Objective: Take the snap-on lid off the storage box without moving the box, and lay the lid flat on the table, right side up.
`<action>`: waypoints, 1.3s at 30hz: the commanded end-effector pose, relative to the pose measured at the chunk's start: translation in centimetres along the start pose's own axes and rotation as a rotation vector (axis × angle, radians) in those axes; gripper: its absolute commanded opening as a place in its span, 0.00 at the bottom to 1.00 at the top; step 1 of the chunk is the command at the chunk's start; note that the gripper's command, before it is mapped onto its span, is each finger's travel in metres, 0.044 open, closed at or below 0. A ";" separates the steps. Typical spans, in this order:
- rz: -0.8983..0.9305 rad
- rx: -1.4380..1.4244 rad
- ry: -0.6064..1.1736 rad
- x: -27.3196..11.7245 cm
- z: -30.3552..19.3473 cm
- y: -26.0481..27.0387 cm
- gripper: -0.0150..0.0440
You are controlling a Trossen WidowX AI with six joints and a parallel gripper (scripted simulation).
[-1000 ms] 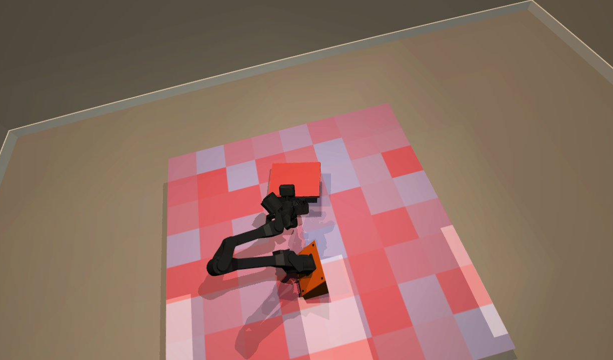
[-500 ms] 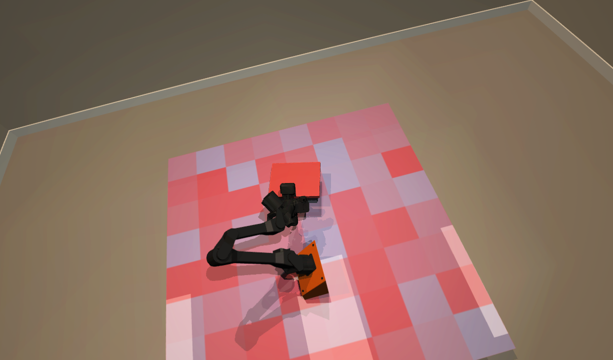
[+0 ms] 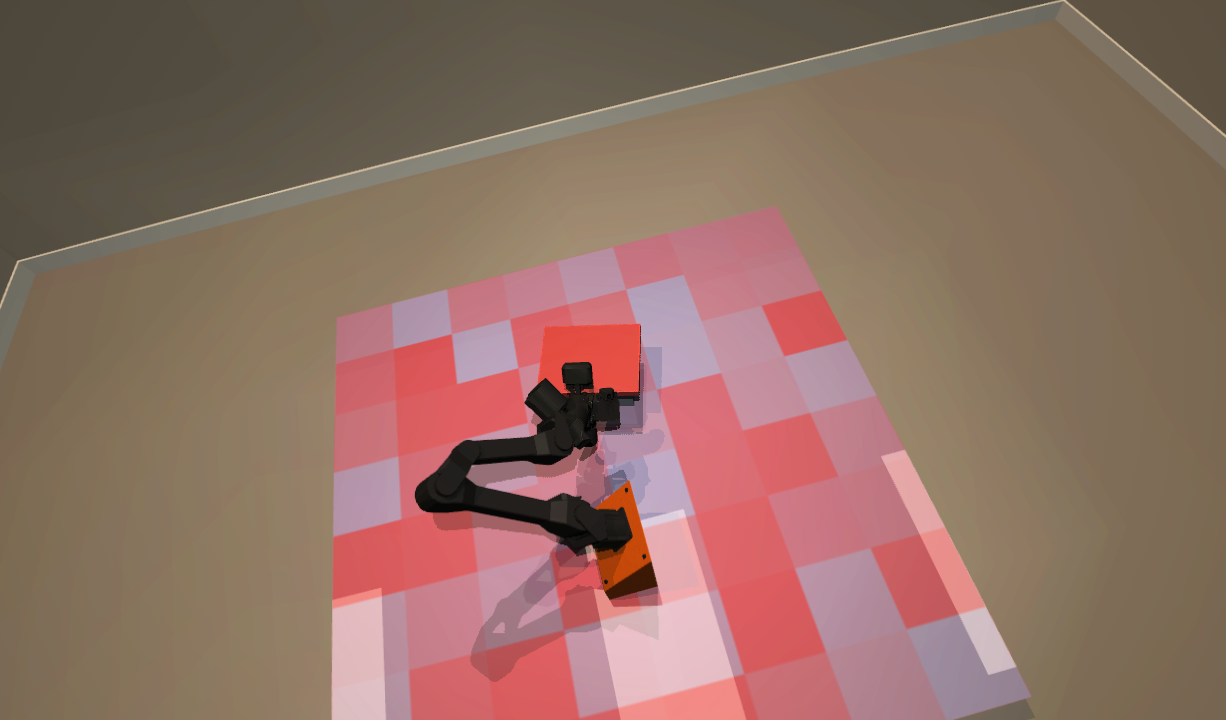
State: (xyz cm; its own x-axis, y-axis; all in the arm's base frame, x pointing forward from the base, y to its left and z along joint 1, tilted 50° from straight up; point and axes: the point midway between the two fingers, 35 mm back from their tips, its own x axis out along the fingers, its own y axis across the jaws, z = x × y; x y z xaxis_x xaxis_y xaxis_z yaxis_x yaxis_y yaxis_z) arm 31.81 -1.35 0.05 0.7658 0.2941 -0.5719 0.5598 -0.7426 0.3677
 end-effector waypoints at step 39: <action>0.002 0.001 0.003 2.8 0.1 -0.3 0.25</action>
State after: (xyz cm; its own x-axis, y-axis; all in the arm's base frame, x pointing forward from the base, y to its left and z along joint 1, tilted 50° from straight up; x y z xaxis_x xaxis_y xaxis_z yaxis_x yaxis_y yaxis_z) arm 33.77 -0.32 -1.73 0.7682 0.2944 -0.5685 0.5575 -0.7442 0.3680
